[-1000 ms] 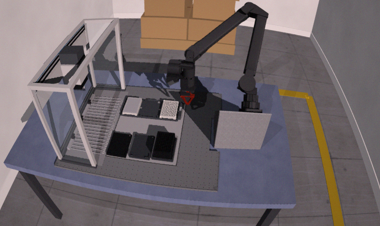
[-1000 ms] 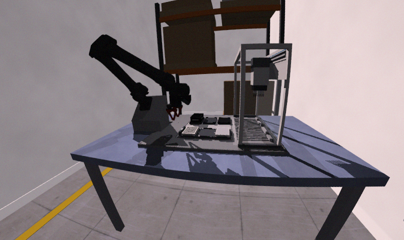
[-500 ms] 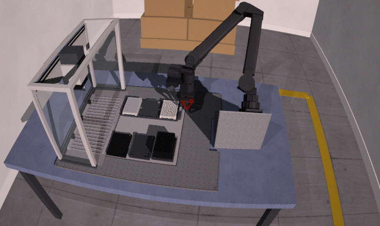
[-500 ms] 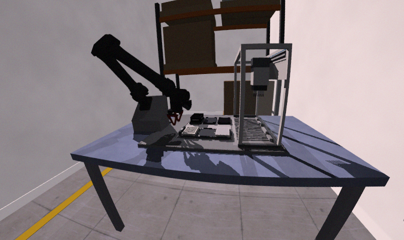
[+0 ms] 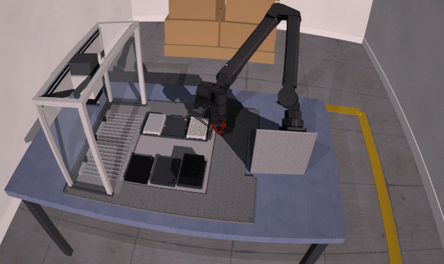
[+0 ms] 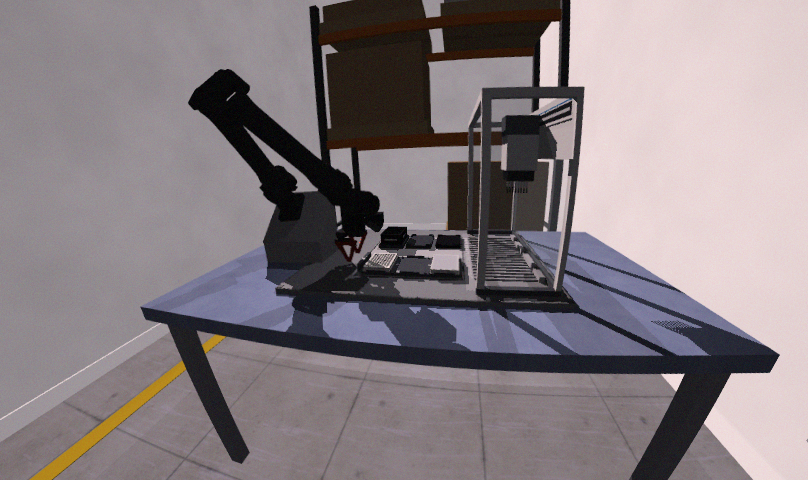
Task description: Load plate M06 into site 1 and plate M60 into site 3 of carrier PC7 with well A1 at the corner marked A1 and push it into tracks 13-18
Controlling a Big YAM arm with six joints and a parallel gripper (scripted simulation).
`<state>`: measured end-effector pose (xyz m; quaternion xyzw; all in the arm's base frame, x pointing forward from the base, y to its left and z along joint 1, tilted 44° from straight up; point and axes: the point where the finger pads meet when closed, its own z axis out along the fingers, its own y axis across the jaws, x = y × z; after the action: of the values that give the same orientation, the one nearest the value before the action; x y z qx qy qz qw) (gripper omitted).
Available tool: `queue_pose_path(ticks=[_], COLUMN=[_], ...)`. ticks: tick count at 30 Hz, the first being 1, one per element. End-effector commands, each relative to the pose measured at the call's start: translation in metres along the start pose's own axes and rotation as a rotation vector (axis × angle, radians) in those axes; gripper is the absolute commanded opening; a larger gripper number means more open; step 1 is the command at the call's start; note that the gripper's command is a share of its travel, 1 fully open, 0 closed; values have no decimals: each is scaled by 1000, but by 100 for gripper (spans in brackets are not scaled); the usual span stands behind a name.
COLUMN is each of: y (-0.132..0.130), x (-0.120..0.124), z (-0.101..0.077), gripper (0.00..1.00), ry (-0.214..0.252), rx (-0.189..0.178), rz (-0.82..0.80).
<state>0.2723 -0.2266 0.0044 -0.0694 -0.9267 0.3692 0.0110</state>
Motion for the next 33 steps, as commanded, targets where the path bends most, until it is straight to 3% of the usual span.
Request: queue_pose_path(ticks=[1, 3, 15, 16, 19, 23, 25, 27, 28, 29, 33], y=[-4, -2, -3, -2, -2, -1, -3, -4, -3, -2, -3], x=[-11, -5, -6, -13, -4, -3, -12, -14, -11, -16, -21], z=[-4, 5, 15, 6, 19, 23, 11, 12, 16, 13, 13], gripper=[80, 80, 80, 80, 80, 80, 80, 80, 80, 80, 80], ry=[-32, -15, -15, -48, -14, -12, -50, -52, -30, -49, -51], rx=[6, 3, 3, 8, 2, 1, 9, 11, 6, 9, 10], rz=[2, -4, -4, -7, -5, -9, -7, -3, 0, -8, -1])
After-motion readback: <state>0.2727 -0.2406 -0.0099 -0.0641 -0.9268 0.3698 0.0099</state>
